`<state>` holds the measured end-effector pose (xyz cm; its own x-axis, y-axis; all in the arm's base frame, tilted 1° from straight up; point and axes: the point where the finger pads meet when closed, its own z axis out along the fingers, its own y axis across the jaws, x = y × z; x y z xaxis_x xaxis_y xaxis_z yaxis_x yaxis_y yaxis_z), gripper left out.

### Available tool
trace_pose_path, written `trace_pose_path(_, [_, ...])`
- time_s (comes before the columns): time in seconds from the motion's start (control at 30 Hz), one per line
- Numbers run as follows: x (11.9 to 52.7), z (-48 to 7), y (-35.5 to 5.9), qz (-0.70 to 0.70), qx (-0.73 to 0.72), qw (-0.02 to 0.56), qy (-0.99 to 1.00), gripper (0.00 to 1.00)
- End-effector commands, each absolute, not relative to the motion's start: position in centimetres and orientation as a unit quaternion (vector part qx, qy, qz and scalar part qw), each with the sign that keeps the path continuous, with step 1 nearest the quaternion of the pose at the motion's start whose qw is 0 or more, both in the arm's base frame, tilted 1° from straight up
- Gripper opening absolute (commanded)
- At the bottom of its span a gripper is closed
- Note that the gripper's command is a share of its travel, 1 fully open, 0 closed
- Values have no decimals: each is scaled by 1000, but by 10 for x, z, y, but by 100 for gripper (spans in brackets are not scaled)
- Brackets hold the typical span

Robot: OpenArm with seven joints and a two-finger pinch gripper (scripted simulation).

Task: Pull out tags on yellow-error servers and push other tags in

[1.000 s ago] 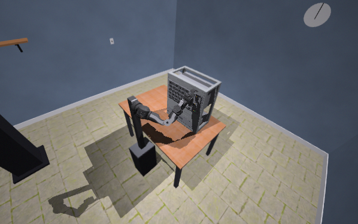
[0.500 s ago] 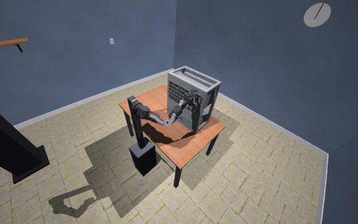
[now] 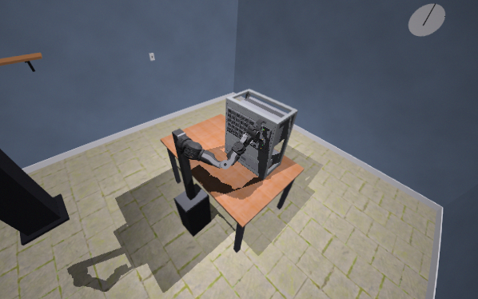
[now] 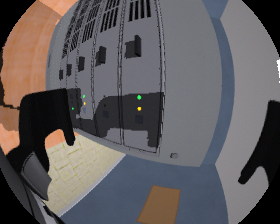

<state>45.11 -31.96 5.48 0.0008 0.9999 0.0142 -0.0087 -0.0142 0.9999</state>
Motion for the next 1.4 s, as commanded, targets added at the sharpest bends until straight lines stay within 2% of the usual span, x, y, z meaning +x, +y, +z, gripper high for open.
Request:
trace_pose_path(0.0, [451,55,-319,506,501,498,495,100])
trace_pose_path(1.17, [451,55,-319,506,501,498,495,100])
trace_pose_path(1.2, [451,55,-319,506,501,498,495,0])
trace_pose_path(1.37, [451,55,-319,506,501,498,495,0])
